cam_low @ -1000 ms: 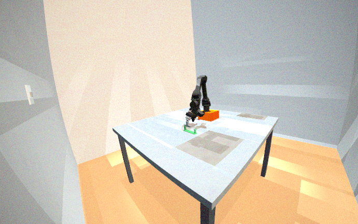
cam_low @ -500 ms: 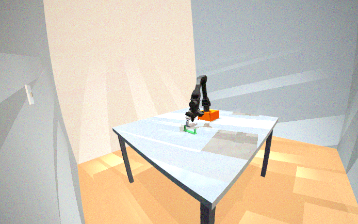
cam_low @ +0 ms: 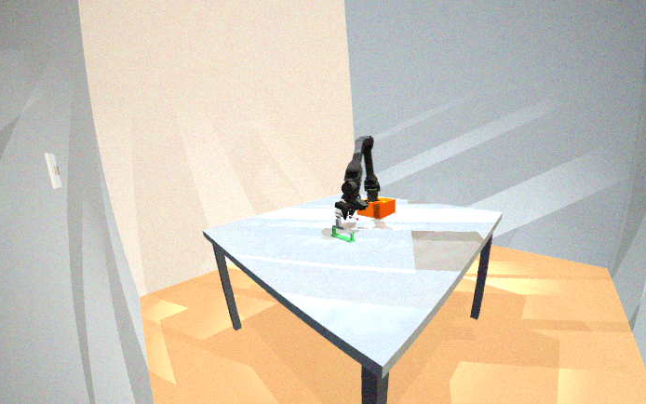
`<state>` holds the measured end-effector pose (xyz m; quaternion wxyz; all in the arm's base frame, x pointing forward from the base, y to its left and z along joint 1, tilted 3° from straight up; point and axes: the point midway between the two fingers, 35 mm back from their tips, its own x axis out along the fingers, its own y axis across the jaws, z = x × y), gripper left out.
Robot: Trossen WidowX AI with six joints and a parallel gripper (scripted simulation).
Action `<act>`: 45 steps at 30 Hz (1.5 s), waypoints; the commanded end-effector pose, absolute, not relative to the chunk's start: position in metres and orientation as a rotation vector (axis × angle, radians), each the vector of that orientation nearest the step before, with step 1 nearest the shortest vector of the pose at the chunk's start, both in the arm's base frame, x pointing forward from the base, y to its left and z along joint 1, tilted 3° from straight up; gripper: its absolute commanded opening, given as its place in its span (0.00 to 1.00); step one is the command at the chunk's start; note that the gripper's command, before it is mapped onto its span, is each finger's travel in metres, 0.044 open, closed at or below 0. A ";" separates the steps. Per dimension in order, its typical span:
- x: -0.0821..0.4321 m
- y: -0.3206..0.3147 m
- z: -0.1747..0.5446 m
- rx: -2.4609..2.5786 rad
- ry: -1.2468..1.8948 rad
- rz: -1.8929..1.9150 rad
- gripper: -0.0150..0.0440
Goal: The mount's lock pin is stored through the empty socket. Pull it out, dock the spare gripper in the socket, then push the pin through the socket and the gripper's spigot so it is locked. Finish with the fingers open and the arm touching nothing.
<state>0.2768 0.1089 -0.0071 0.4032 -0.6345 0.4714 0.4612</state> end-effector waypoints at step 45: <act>0.254 0.164 0.063 -1.628 1.216 1.198 0.59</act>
